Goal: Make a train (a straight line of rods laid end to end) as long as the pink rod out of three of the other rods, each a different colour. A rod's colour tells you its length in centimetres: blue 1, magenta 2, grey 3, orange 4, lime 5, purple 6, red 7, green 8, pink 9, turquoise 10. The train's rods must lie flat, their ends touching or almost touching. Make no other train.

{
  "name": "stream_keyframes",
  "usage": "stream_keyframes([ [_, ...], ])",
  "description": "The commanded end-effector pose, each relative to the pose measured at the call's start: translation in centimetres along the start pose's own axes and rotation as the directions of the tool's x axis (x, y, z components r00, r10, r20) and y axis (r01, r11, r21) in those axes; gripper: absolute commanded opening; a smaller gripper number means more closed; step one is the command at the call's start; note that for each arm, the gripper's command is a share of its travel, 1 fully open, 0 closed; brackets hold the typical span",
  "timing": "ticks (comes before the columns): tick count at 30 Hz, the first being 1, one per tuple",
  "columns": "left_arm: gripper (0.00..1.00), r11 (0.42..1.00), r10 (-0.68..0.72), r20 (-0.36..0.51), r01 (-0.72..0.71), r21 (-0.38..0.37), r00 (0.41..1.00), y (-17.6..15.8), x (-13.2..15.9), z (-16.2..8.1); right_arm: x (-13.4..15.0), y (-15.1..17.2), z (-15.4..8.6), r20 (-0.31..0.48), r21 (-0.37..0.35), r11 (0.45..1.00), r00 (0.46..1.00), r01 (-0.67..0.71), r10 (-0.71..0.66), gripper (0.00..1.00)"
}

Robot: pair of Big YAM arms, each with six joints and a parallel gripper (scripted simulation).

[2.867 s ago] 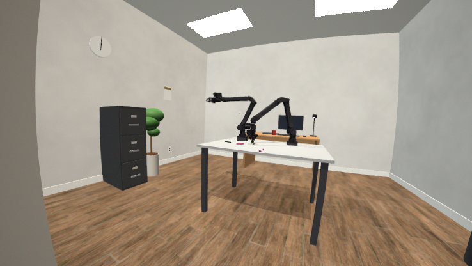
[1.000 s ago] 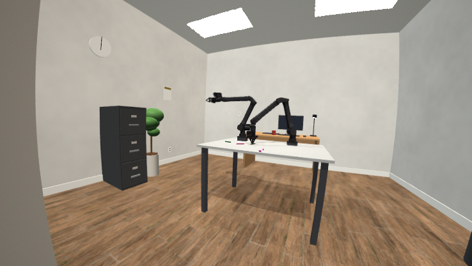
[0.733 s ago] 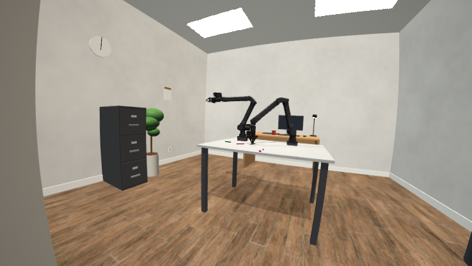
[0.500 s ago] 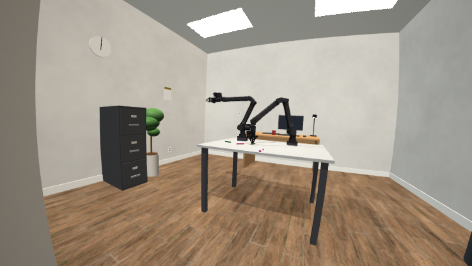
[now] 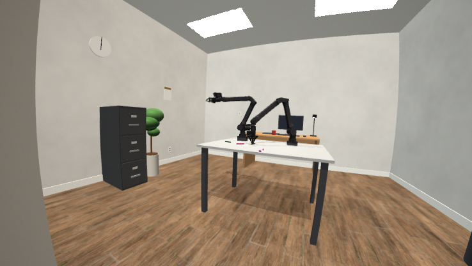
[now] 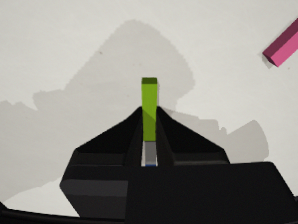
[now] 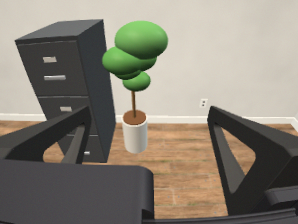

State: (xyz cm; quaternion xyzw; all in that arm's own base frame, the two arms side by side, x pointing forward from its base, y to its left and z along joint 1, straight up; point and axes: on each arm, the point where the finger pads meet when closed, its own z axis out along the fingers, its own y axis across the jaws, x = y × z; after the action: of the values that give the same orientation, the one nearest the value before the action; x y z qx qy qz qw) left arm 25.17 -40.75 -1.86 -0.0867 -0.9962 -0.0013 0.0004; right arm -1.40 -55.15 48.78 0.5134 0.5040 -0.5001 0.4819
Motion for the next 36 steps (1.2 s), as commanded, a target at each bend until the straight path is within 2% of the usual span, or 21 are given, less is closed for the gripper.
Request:
stream_keyframes([
  [1, 0.04, 0.999, -0.010, 0.027, 0.009, 0.034, 1.000, -1.03, -0.72, -1.37, -1.24, -0.37, -0.72, 0.035, 0.003, 1.000, 0.999, -0.009, 0.009, 1.00],
  [5, 0.04, 1.000, -0.006, 0.021, 0.005, 0.027, 1.000, -0.74, -0.02, -1.18, -1.24, -0.37, -0.72, 0.035, 0.003, 1.000, 0.999, -0.009, 0.009, 1.00],
  [36, 0.04, 1.000, -0.008, 0.023, 0.007, 0.029, 1.000, -0.88, -0.15, -1.17, -1.24, -0.37, -0.72, 0.035, 0.003, 1.000, 0.999, -0.009, 0.009, 1.00],
])
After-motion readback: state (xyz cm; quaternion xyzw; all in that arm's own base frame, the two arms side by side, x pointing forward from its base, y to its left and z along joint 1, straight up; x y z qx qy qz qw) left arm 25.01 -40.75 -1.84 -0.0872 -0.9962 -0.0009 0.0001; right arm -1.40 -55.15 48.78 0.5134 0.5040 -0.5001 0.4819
